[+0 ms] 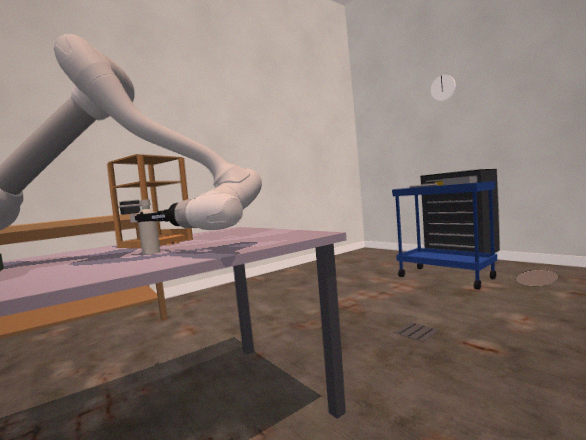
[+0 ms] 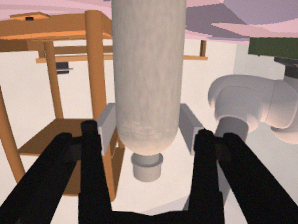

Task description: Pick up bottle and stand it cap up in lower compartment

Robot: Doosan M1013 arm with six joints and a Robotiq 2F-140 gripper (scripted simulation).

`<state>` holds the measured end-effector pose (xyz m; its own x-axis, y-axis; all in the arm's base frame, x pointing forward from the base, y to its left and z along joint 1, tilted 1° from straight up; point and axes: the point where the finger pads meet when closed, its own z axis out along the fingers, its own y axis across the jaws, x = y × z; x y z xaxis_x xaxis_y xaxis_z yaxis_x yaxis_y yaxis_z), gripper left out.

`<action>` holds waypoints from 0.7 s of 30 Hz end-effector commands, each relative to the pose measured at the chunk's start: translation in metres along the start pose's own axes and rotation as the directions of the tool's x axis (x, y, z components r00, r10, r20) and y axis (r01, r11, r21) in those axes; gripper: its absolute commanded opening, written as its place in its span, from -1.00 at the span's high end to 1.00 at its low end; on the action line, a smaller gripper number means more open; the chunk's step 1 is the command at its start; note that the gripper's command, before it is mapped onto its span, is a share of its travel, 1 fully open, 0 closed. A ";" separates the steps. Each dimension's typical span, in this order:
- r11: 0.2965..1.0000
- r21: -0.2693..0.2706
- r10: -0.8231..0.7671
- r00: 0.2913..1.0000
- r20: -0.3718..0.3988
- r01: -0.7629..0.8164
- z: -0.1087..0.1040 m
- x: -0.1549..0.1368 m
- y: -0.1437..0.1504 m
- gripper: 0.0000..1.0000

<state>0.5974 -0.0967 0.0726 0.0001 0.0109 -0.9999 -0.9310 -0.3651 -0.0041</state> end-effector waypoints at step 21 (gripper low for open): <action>1.000 0.000 0.000 1.000 0.000 0.000 0.000 0.014 0.000 0.02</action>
<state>0.5974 -0.0965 0.0589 0.0001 0.0109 -0.9999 -0.9310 -0.3651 -0.0041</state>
